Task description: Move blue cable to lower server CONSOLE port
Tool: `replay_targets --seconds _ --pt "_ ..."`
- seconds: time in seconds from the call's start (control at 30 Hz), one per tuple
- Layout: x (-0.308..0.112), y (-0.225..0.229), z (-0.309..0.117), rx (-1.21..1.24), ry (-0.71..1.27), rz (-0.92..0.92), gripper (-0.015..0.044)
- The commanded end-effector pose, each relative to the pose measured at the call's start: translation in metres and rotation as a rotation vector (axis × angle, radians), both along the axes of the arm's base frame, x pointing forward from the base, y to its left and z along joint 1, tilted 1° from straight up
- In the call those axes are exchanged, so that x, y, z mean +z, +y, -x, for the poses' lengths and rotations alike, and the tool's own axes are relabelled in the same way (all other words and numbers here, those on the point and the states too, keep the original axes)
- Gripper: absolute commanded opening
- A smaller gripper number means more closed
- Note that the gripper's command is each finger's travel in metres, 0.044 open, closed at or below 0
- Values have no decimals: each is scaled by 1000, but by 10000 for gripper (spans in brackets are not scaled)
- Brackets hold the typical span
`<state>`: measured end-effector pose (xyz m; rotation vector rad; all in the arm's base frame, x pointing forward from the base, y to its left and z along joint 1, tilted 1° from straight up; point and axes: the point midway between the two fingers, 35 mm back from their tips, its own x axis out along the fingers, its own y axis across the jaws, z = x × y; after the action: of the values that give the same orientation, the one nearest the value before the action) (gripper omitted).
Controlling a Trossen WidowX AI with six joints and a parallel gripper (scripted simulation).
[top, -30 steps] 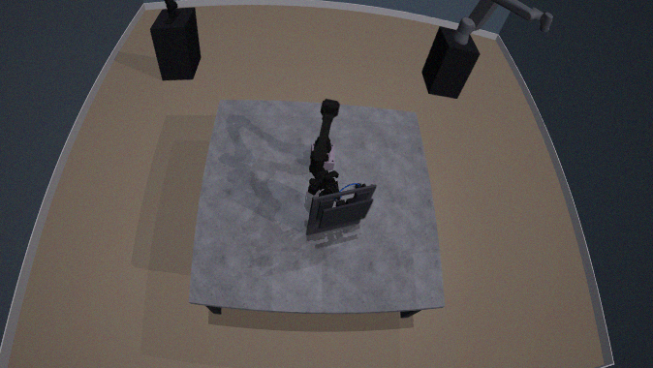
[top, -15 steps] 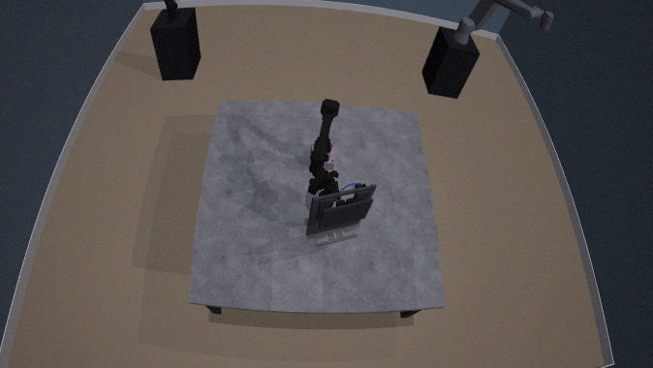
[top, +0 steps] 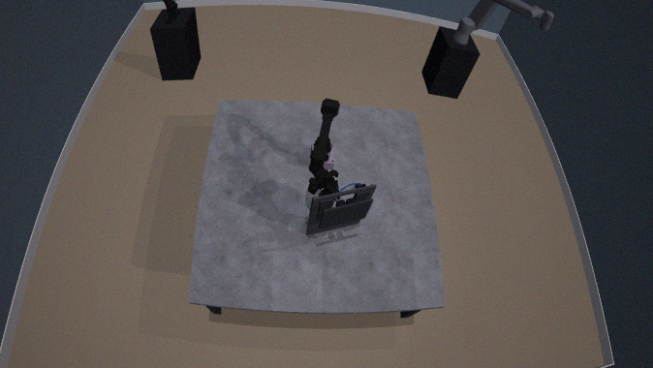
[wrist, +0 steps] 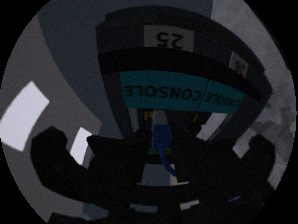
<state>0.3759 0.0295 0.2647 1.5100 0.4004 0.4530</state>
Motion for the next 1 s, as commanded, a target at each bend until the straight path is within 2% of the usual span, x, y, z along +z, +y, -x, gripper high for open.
replay_targets --seconds 0.0,0.97 --pt "-1 -1 3 -1 2 -1 0" --pt "-2 -6 19 -1 3 0 0"
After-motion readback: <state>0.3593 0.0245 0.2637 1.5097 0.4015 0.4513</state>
